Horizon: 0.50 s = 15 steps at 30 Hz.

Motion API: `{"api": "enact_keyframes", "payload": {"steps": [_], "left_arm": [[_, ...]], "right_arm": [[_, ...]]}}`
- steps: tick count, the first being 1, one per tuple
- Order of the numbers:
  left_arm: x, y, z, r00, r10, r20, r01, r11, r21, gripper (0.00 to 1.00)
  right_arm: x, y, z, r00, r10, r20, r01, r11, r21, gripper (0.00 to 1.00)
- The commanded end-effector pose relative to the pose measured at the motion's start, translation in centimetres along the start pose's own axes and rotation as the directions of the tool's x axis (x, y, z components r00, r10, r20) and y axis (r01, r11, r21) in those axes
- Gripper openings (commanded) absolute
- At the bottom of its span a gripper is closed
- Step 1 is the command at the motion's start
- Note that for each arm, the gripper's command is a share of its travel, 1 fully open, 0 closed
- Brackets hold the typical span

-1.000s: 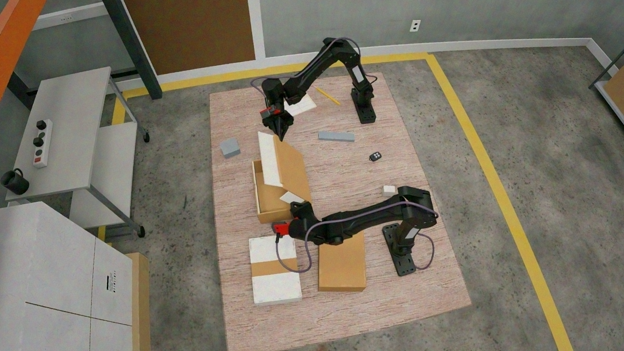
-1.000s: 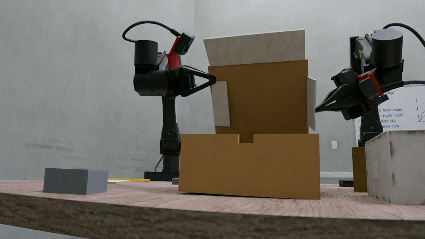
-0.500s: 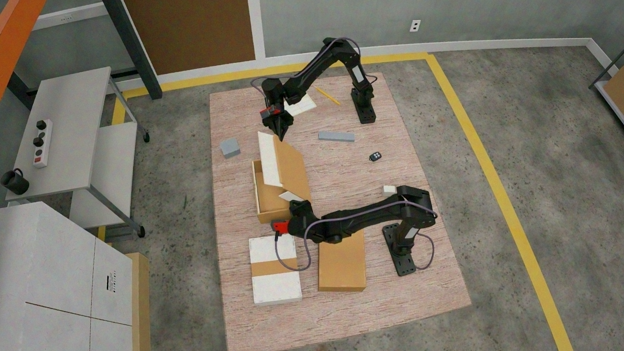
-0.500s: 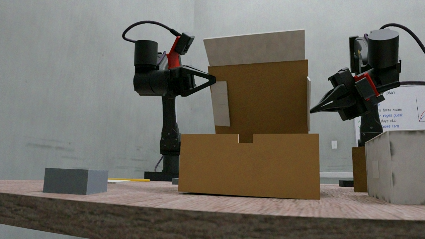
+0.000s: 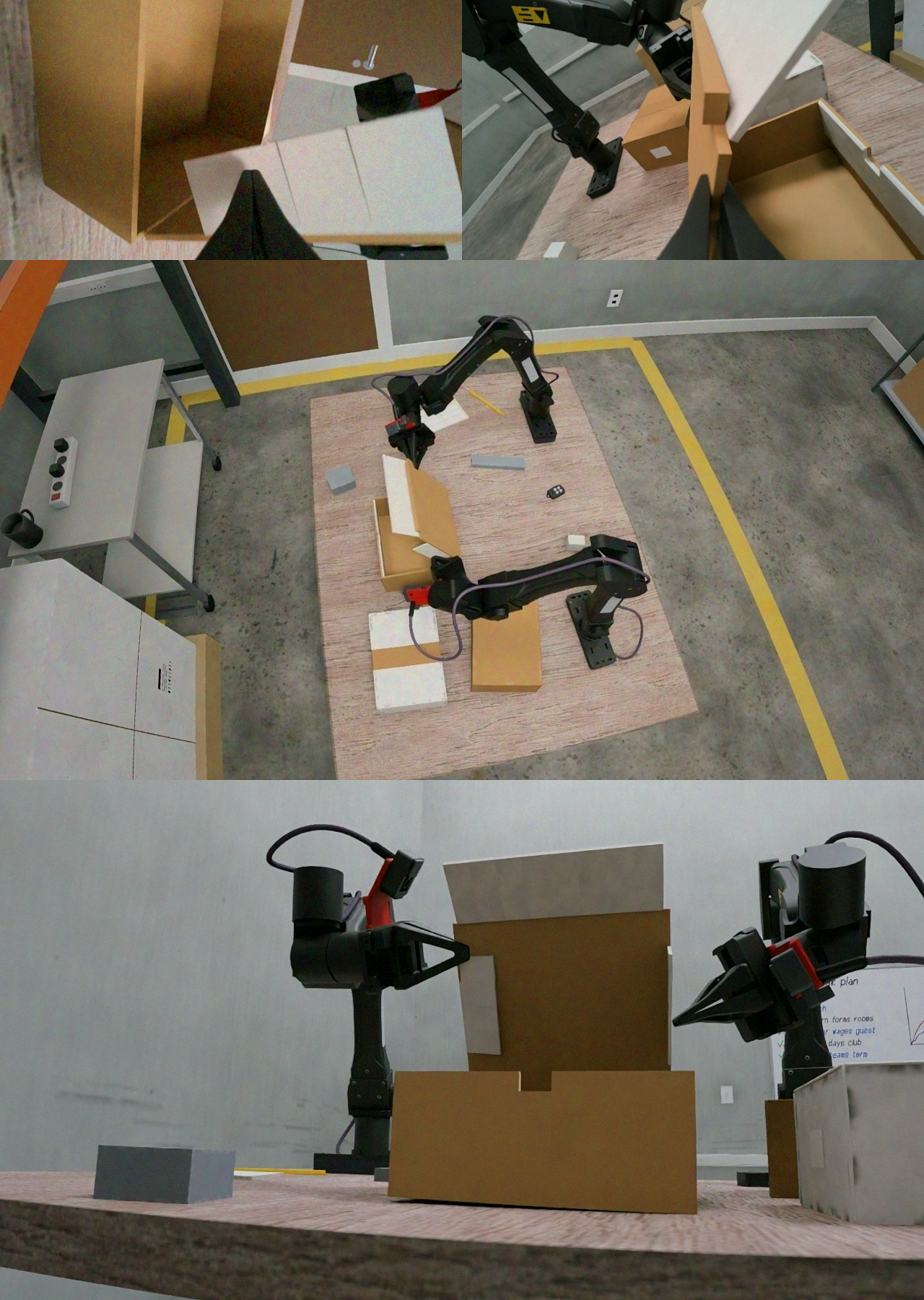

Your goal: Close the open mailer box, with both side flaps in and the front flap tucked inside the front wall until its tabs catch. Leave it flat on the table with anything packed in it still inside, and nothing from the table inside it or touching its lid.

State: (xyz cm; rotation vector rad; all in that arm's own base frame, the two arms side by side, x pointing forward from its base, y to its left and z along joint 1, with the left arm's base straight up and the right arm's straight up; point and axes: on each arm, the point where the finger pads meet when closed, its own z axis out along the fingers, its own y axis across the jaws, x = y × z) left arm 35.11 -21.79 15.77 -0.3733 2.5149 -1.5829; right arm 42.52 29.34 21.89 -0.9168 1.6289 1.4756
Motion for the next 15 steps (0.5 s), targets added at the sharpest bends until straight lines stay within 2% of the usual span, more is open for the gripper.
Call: {"api": "enact_keyframes", "payload": {"steps": [1, 15], "left_arm": [[1.0, -1.2, -1.5, 0.999, 0.038, -0.013, -0.038, 0.999, 0.033, 0.01], [1.2, -0.9, -3.5, 0.999, 0.037, -0.003, -0.036, 0.999, 0.032, 0.01]], "right_arm": [[-0.6, 0.1, 0.8, 0.999, -0.045, 0.003, 0.045, 0.999, 0.0, 0.01], [-0.6, 0.1, 0.8, 0.999, -0.044, 0.003, 0.044, 0.999, 0.0, 0.01]]}}
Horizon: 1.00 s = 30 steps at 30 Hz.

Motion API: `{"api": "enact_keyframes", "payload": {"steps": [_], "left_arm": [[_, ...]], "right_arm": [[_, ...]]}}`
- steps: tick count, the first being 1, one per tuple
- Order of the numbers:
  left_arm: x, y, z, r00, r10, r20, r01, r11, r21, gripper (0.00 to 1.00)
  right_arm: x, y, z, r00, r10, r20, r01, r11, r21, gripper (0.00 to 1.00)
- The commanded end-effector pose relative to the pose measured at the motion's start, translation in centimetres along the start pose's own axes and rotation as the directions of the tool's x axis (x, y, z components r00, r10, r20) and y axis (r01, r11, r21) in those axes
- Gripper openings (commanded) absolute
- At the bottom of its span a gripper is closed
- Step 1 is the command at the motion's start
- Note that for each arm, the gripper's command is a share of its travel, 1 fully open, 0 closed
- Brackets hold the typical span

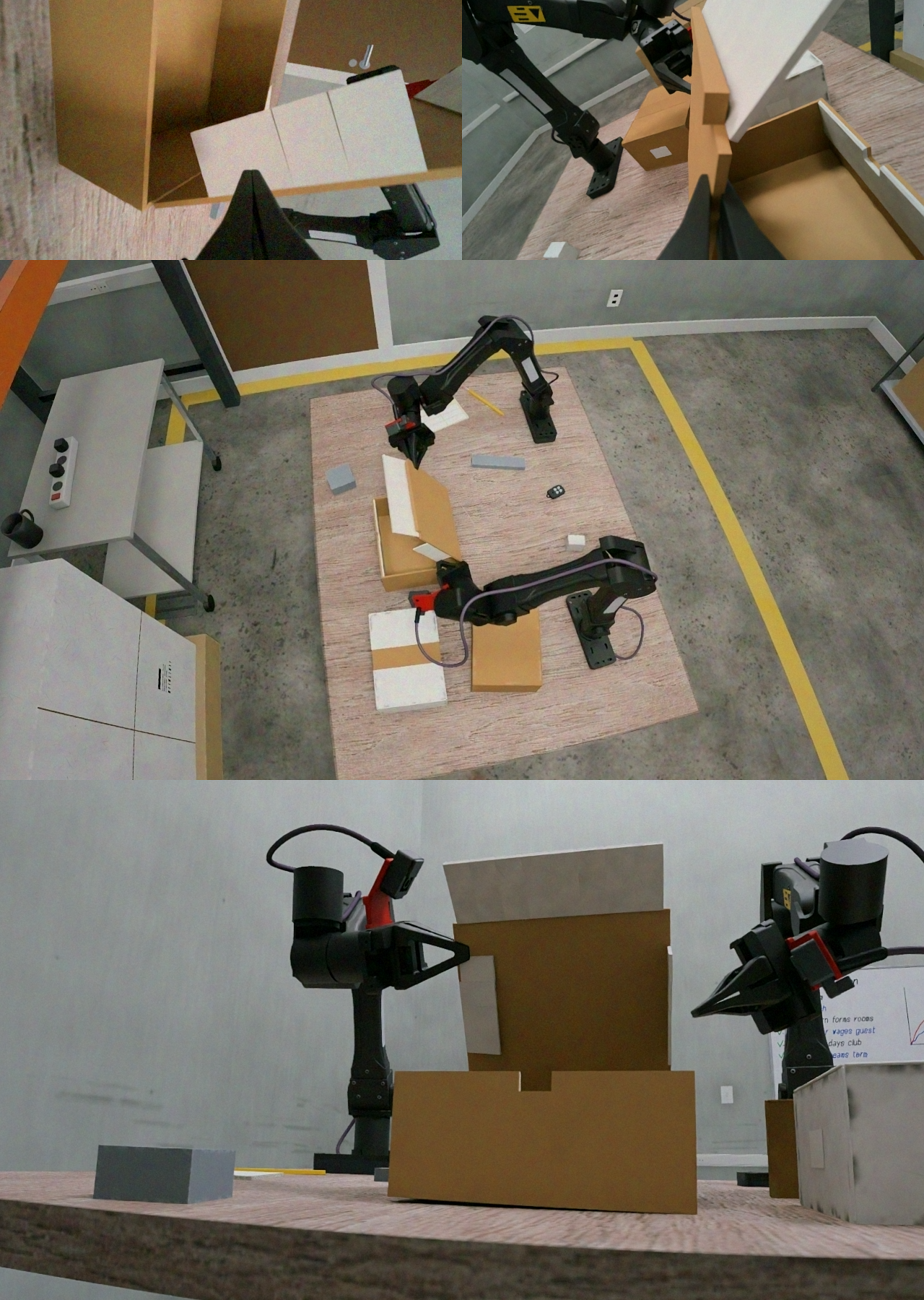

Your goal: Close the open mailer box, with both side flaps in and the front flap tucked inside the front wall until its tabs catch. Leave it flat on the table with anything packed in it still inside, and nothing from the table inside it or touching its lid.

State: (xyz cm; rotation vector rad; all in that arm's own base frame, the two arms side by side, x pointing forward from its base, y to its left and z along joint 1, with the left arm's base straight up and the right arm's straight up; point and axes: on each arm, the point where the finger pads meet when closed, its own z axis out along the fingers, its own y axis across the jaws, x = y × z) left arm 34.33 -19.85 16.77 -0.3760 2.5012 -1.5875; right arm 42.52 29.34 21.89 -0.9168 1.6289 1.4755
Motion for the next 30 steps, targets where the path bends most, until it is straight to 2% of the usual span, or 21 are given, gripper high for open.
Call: {"api": "enact_keyframes", "payload": {"steps": [1, 20, 29, 30], "left_arm": [[0.9, -1.0, -1.3, 0.999, 0.038, -0.01, -0.038, 0.999, 0.025, 0.01], [1.2, -0.9, -4.1, 0.999, 0.044, 0.001, -0.044, 0.999, 0.026, 0.01], [1.7, -1.1, -3.9, 0.999, 0.05, -0.012, -0.05, 0.998, 0.027, 0.01], [-0.3, -2.6, -4.8, 0.989, 0.133, 0.066, -0.134, 0.991, 0.019, 0.01]], "right_arm": [[-0.6, 0.1, 0.8, 0.999, -0.044, 0.003, 0.044, 0.999, 0.0, 0.01], [-0.6, 0.1, 0.8, 0.999, -0.044, 0.003, 0.044, 0.999, 0.0, 0.01], [-0.6, 0.1, 0.8, 0.999, -0.044, 0.003, 0.044, 0.999, 0.0, 0.01], [-0.6, 0.1, 0.8, 0.999, -0.044, 0.003, 0.044, 0.999, 0.0, 0.01]]}}
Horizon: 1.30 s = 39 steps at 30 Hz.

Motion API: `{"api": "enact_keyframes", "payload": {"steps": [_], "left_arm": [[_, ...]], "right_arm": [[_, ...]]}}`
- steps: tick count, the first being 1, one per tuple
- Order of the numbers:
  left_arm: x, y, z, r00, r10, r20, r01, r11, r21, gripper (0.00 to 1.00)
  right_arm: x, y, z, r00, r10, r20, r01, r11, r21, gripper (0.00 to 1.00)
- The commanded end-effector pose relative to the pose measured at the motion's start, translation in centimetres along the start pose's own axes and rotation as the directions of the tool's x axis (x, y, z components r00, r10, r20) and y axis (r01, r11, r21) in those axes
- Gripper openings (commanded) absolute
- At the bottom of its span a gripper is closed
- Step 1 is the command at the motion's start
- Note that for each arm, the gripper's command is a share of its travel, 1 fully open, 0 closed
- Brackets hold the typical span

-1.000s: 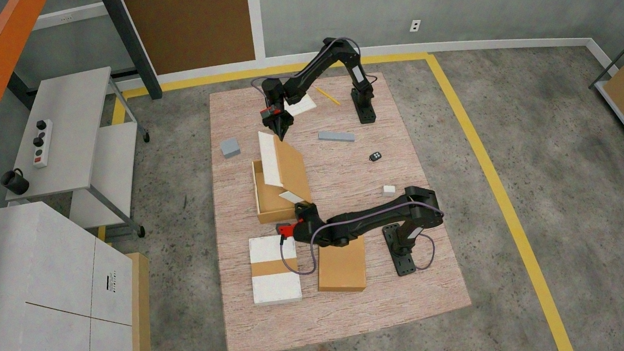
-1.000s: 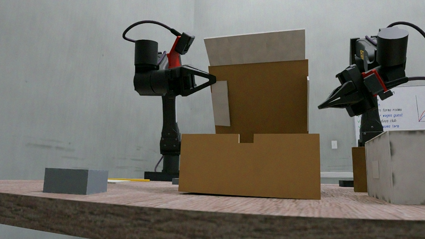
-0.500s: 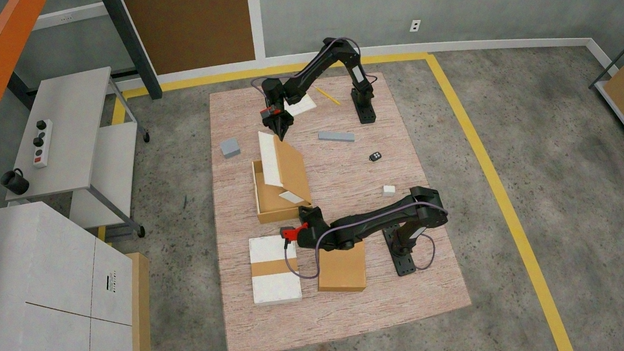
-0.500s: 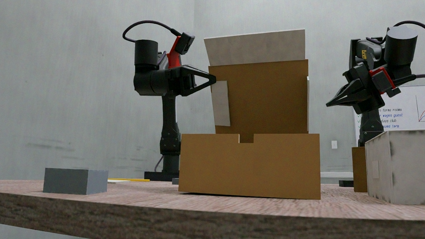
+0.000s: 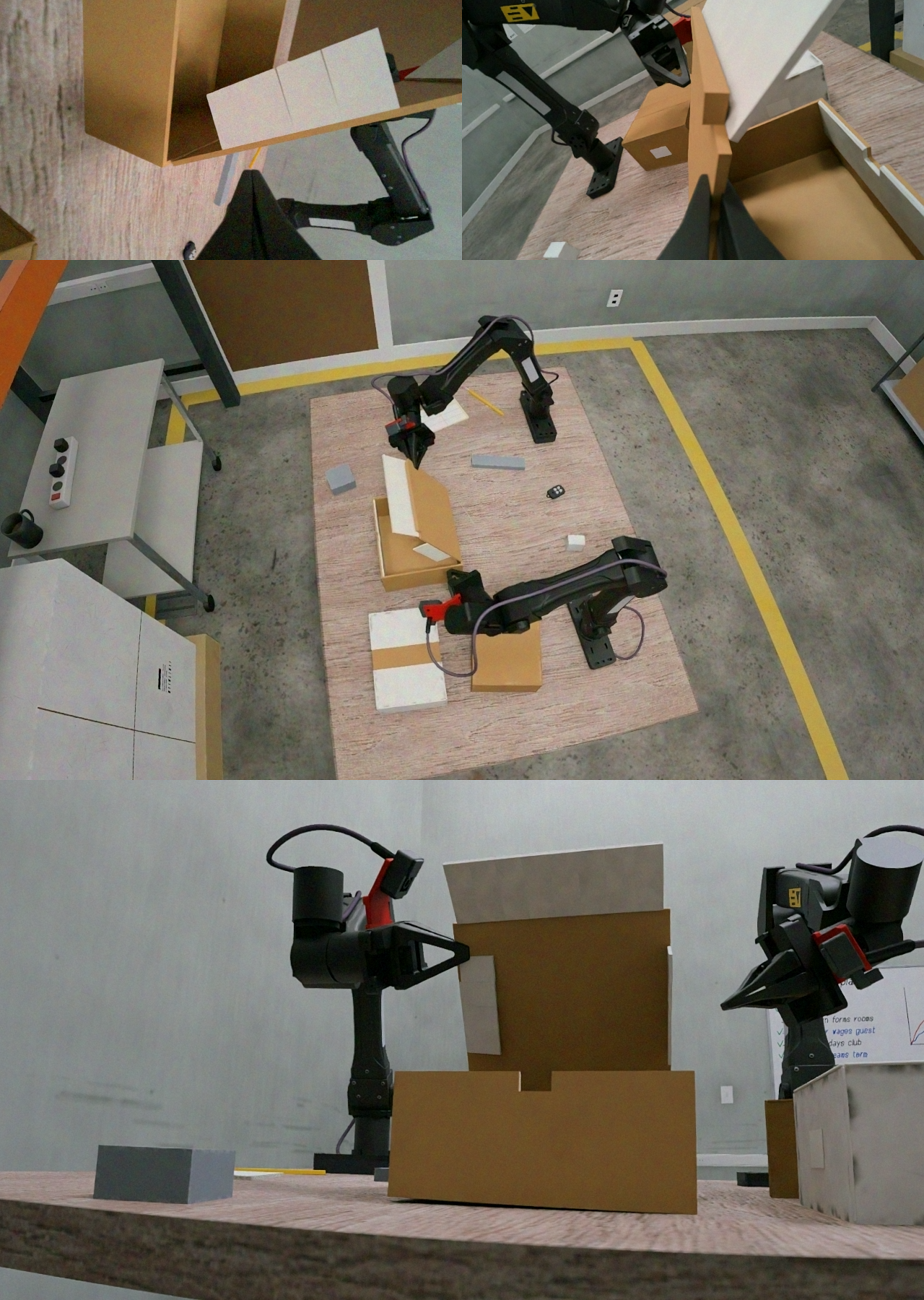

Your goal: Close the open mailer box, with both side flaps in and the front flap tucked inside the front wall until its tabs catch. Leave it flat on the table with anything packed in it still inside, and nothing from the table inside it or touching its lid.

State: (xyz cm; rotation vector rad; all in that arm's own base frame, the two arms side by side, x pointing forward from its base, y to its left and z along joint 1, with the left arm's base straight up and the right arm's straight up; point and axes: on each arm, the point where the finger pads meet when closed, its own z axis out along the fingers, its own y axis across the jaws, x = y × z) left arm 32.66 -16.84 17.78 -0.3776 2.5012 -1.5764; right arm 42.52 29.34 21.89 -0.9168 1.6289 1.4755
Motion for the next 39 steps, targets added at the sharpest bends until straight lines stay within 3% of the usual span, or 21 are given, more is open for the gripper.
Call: {"api": "enact_keyframes", "payload": {"steps": [1, 6, 11, 14, 20, 28, 31, 34, 39], "left_arm": [[-1.6, -3.0, -1.5, 0.984, 0.157, 0.087, -0.159, 0.987, 0.01, 0.01], [-4.5, -3.7, -3.1, 0.903, 0.359, 0.236, -0.34, 0.933, -0.121, 0.01], [-6.2, -4.9, -4.6, 0.805, 0.5, 0.32, -0.447, 0.865, -0.228, 0.01], [-6.7, -4.3, -4.6, 0.798, 0.508, 0.323, -0.445, 0.859, -0.251, 0.01], [-8.6, -7.7, -8.2, 0.627, 0.654, 0.424, -0.535, 0.757, -0.376, 0.01], [-10.2, -10.0, -11.8, 0.436, 0.766, 0.472, -0.546, 0.643, -0.537, 0.01], [-10.6, -9.4, -11.0, 0.451, 0.767, 0.457, -0.544, 0.642, -0.54, 0.01], [-10.4, -11.5, -13.5, 0.346, 0.805, 0.483, -0.538, 0.592, -0.6, 0.01], [-10.9, -13.1, -16.1, 0.229, 0.844, 0.485, -0.498, 0.53, -0.687, 0.01]], "right_arm": [[-0.6, 0.1, 0.8, 0.999, -0.044, 0.003, 0.044, 0.999, 0.0, 0.01], [-0.6, 0.1, 0.8, 0.999, -0.044, 0.003, 0.044, 0.999, 0.0, 0.01], [-0.6, 0.1, 0.8, 0.999, -0.044, 0.003, 0.044, 0.999, 0.0, 0.01], [-0.6, 0.1, 0.8, 0.999, -0.044, 0.003, 0.044, 0.999, 0.0, 0.01], [-0.6, 0.1, 0.8, 0.999, -0.044, 0.003, 0.044, 0.999, 0.0, 0.01], [-0.6, 0.1, 0.8, 0.999, -0.044, 0.003, 0.044, 0.999, 0.0, 0.01], [-0.6, 0.1, 0.8, 0.999, -0.044, 0.003, 0.044, 0.999, 0.0, 0.01], [-0.6, 0.1, 0.8, 0.999, -0.044, 0.003, 0.044, 0.999, 0.0, 0.01], [-0.6, 0.1, 0.8, 0.999, -0.044, 0.003, 0.044, 0.999, 0.0, 0.01]]}}
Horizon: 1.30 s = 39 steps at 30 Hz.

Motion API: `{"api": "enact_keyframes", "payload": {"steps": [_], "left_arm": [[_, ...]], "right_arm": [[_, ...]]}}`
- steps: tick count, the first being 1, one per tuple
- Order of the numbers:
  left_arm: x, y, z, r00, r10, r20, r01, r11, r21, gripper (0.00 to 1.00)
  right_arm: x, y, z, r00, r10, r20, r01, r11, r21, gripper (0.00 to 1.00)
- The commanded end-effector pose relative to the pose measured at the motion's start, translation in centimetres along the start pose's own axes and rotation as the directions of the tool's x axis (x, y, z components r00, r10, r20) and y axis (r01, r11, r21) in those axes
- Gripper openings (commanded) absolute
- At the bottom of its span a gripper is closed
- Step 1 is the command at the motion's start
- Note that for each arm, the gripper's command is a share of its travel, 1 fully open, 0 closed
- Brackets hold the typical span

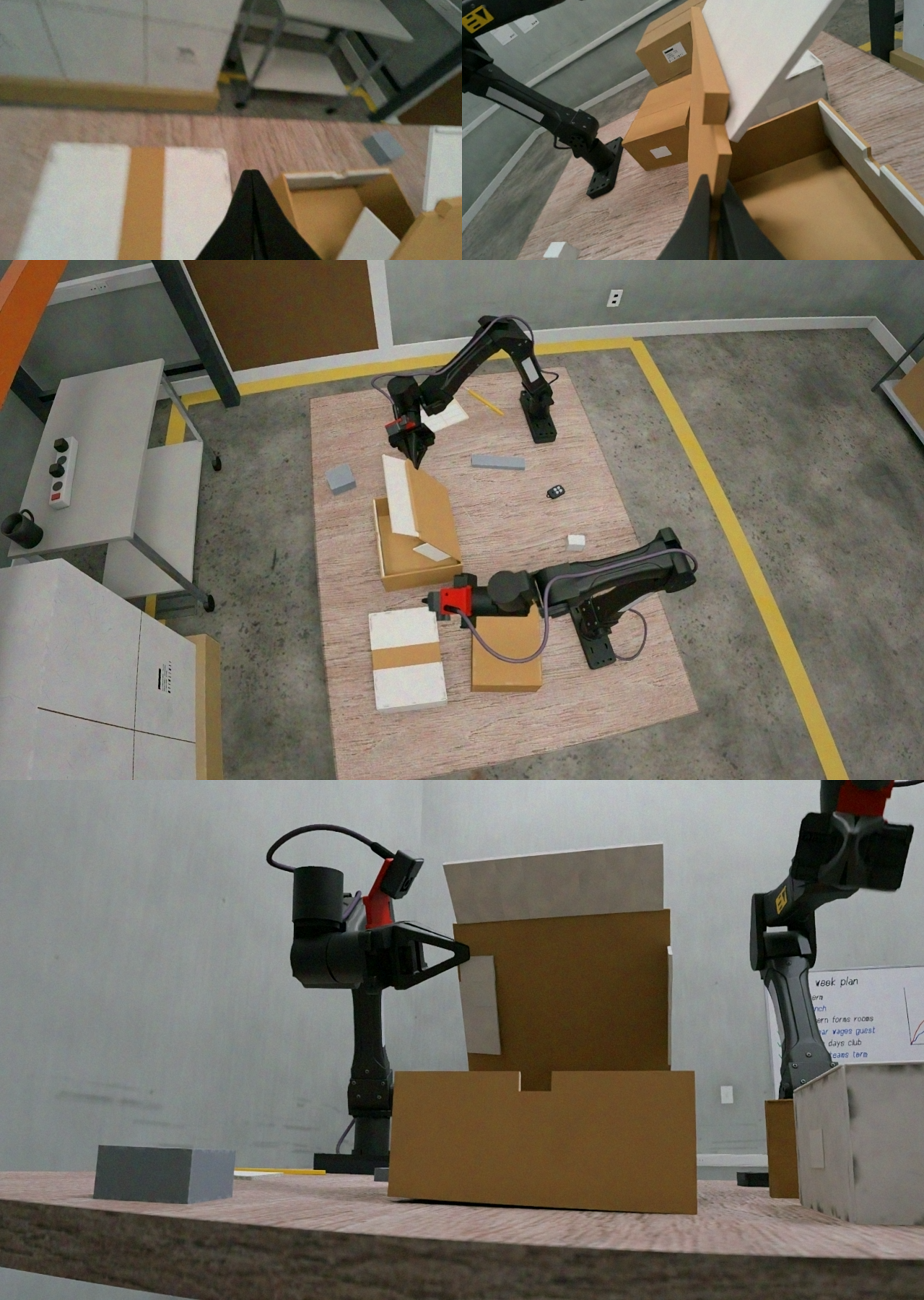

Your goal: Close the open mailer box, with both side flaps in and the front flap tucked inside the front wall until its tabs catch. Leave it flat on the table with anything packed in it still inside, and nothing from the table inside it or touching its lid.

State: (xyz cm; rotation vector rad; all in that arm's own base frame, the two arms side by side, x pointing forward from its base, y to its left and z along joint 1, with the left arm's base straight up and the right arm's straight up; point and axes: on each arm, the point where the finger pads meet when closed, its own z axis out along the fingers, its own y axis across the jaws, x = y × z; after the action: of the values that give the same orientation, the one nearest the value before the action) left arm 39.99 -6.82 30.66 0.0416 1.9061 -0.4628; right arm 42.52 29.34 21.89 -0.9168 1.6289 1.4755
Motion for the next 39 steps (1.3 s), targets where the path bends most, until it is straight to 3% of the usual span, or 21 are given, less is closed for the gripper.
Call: {"api": "enact_keyframes", "payload": {"steps": [1, 6, 9, 15, 20, 23, 26, 27, 29, 33, 35, 39], "left_arm": [[-6.1, 0.3, -2.1, 0.976, 0.127, 0.176, -0.113, 0.99, -0.087, 0.01], [-8.6, 0.8, -4.0, 0.946, 0.207, 0.251, -0.165, 0.97, -0.178, 0.01], [-8.2, 1.3, -3.3, 0.95, 0.207, 0.234, -0.165, 0.968, -0.187, 0.01], [-11.9, 1.2, -7.0, 0.891, 0.306, 0.336, -0.206, 0.931, -0.301, 0.01], [-13.5, 1.8, -8.8, 0.854, 0.369, 0.366, -0.219, 0.894, -0.391, 0.01], [-11.4, 2.9, -6.8, 0.889, 0.349, 0.296, -0.224, 0.896, -0.383, 0.01], [-11.0, 1.7, -7.5, 0.892, 0.326, 0.312, -0.216, 0.915, -0.34, 0.01], [-13.1, 0.6, -8.8, 0.866, 0.332, 0.375, -0.212, 0.921, -0.326, 0.01], [-13.4, 0.0, -8.9, 0.859, 0.332, 0.39, -0.214, 0.925, -0.315, 0.01], [-13.0, 0.7, -8.4, 0.868, 0.327, 0.374, -0.203, 0.921, -0.333, 0.01], [-11.1, 2.6, -7.1, 0.898, 0.311, 0.311, -0.193, 0.914, -0.356, 0.01], [-10.6, 2.4, -7.3, 0.896, 0.313, 0.314, -0.195, 0.914, -0.355, 0.01]], "right_arm": [[-0.6, 0.1, 0.8, 0.999, -0.044, 0.003, 0.044, 0.999, 0.0, 0.01], [-0.6, 0.1, 0.8, 0.999, -0.044, 0.003, 0.044, 0.999, 0.0, 0.01], [-0.6, 0.1, 0.8, 0.999, -0.044, 0.003, 0.044, 0.999, 0.0, 0.01], [-0.6, 0.1, 0.8, 0.999, -0.044, 0.003, 0.044, 0.999, 0.0, 0.01], [-0.6, 0.1, 0.8, 0.999, -0.044, 0.003, 0.044, 0.999, 0.0, 0.01], [-0.6, 0.1, 0.8, 0.999, -0.044, 0.003, 0.044, 0.999, 0.0, 0.01], [-0.6, 0.1, 0.8, 0.999, -0.044, 0.003, 0.044, 0.999, 0.0, 0.01], [-0.6, 0.1, 0.8, 0.999, -0.044, 0.003, 0.044, 0.999, 0.0, 0.01], [-0.6, 0.1, 0.8, 0.999, -0.044, 0.003, 0.044, 0.999, 0.0, 0.01], [-0.6, 0.1, 0.8, 0.999, -0.044, 0.003, 0.044, 0.999, 0.0, 0.01], [-0.6, 0.1, 0.8, 0.999, -0.044, 0.003, 0.044, 0.999, 0.0, 0.01], [-0.6, 0.1, 0.8, 0.999, -0.044, 0.003, 0.044, 0.999, 0.0, 0.01]]}}
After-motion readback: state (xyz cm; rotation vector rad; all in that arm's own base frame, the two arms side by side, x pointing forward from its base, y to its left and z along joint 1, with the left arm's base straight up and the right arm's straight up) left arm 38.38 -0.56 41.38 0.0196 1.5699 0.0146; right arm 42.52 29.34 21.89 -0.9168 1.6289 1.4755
